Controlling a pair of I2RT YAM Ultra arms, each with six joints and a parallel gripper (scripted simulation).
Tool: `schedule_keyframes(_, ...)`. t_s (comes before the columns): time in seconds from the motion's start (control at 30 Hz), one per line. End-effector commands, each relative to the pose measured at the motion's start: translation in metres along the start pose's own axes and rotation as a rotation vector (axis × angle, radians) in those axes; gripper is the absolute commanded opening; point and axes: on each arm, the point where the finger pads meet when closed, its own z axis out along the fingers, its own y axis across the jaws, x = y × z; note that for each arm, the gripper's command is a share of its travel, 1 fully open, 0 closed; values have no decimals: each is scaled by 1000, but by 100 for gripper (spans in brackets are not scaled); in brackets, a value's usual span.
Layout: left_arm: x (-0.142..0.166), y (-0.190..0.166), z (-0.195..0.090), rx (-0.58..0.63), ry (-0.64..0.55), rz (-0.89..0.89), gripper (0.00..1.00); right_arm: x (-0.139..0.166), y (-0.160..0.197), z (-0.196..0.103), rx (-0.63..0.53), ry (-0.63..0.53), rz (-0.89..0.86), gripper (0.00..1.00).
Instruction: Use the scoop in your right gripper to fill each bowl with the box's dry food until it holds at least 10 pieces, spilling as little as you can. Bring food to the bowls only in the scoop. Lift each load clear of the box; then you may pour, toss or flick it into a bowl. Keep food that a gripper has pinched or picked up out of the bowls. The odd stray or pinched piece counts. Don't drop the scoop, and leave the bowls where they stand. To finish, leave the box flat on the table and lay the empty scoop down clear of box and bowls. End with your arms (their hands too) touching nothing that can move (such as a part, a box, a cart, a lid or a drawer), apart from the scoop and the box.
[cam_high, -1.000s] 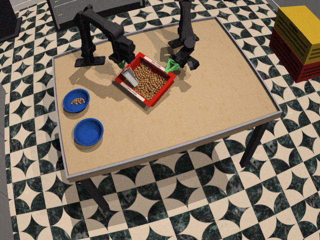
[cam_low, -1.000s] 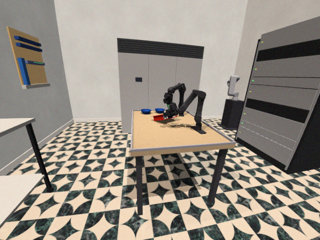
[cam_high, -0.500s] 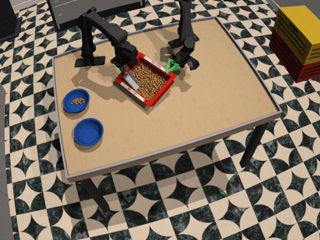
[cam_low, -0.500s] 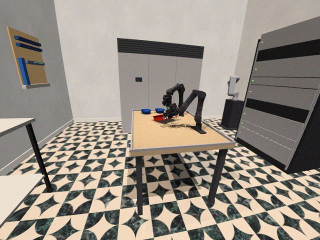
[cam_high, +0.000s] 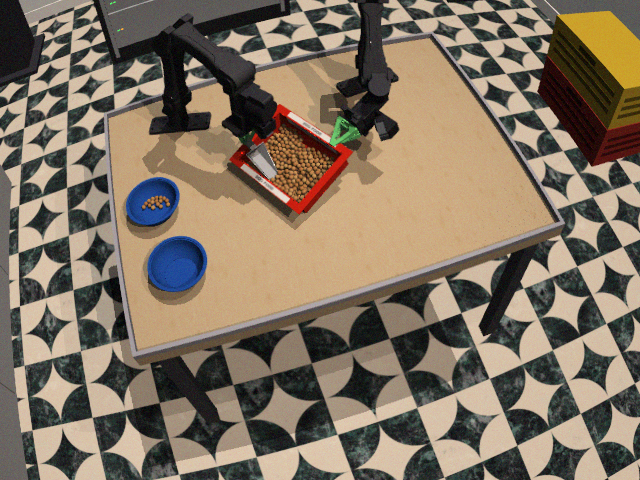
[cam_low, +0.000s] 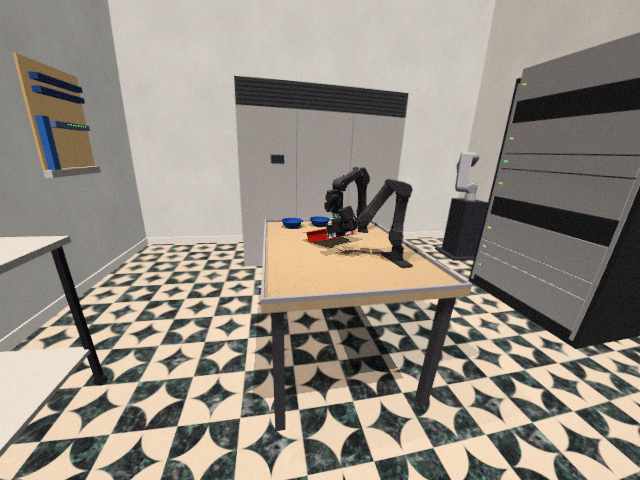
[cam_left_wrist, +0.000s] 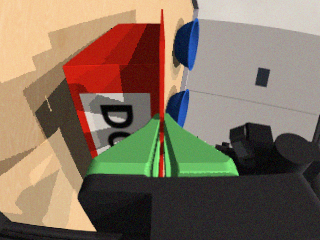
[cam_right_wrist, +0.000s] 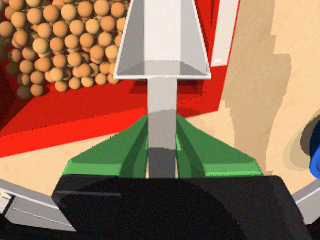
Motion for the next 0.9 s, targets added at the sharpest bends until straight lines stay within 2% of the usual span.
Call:
schedule_keyframes(0.0,-10,-43,-6,98,-28,106,0,-12,-4,-8,2,-92,0,0)
schedule_keyframes(0.87,-10,-43,-6,98,-28,106,0,-49,-2,0,-3,-262,-2,0)
